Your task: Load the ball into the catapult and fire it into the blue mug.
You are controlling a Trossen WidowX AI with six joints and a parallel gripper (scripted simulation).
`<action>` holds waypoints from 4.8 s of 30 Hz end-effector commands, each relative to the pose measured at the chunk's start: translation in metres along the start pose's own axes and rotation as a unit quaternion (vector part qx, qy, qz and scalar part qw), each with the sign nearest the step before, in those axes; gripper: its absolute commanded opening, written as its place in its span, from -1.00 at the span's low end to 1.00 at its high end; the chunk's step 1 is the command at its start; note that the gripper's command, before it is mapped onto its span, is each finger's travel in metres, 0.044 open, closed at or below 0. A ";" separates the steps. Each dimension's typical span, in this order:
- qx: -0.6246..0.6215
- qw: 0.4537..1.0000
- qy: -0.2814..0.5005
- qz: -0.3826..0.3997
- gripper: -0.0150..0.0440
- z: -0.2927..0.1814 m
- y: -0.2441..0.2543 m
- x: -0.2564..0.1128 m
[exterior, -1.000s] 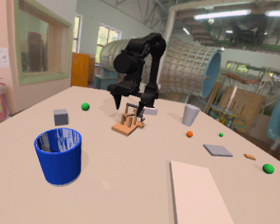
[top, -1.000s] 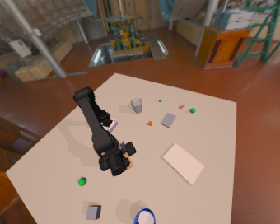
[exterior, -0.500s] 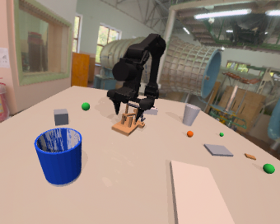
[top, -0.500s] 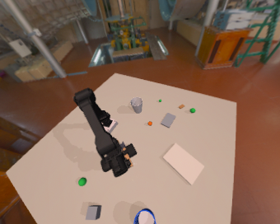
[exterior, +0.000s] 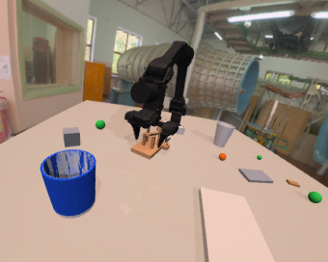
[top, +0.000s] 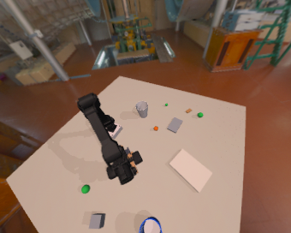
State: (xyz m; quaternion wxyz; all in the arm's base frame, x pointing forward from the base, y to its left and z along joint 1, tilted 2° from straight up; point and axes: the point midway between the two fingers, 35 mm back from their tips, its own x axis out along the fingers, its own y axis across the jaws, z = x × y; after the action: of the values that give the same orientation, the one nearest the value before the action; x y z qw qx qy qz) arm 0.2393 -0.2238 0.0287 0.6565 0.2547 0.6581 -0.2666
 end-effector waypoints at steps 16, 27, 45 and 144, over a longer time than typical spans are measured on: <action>0.000 1.000 0.001 0.000 -0.07 0.000 0.000 0.001; 0.001 1.000 0.001 -0.001 -0.49 0.001 -0.001 -0.047; 0.001 1.000 0.001 -0.001 -0.49 0.002 -0.001 -0.021; 0.002 1.000 0.002 -0.001 1.00 -0.001 -0.001 0.004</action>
State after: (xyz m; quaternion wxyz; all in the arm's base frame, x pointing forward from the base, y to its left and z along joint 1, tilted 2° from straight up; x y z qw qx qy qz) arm 0.2391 -0.2245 0.0298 0.6565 0.2546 0.6577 -0.2677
